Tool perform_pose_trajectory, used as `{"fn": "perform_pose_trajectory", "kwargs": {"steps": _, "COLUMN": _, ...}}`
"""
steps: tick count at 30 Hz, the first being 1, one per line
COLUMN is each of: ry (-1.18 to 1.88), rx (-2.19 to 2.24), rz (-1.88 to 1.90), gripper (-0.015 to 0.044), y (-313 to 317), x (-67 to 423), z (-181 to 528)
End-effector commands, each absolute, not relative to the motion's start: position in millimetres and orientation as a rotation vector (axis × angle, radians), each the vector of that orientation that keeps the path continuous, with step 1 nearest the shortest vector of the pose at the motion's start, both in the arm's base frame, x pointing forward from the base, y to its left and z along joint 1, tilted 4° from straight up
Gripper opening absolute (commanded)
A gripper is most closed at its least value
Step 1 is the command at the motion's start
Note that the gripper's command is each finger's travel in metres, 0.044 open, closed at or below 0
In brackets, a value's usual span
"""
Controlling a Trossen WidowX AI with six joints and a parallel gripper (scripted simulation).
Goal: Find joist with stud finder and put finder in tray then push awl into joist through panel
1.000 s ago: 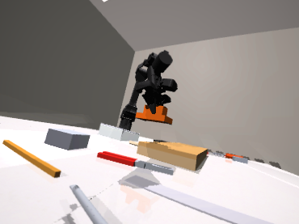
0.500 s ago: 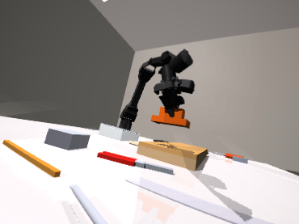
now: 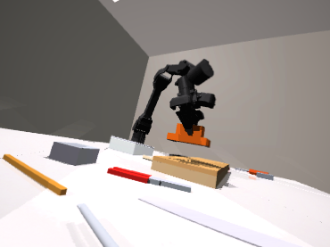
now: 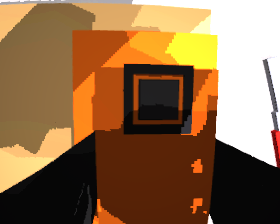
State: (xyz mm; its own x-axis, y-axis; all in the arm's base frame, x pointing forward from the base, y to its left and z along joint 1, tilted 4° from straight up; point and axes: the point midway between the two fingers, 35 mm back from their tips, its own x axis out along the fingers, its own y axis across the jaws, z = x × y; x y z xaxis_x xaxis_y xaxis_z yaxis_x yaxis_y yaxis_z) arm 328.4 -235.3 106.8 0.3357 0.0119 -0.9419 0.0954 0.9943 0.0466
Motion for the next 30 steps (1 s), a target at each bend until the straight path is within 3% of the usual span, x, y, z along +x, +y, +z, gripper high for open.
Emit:
{"fn": "perform_pose_trajectory", "kwargs": {"steps": 1, "ry": 1.225, "rx": 0.1, "rz": -0.061, "gripper": 0.0, "y": -236.1, "x": 329.7, "z": 101.3}}
{"fn": "perform_pose_trajectory", "kwargs": {"steps": 30, "ry": 1.225, "rx": 0.1, "rz": -0.061, "gripper": 0.0, "y": -234.3, "x": 331.9, "z": 56.3}}
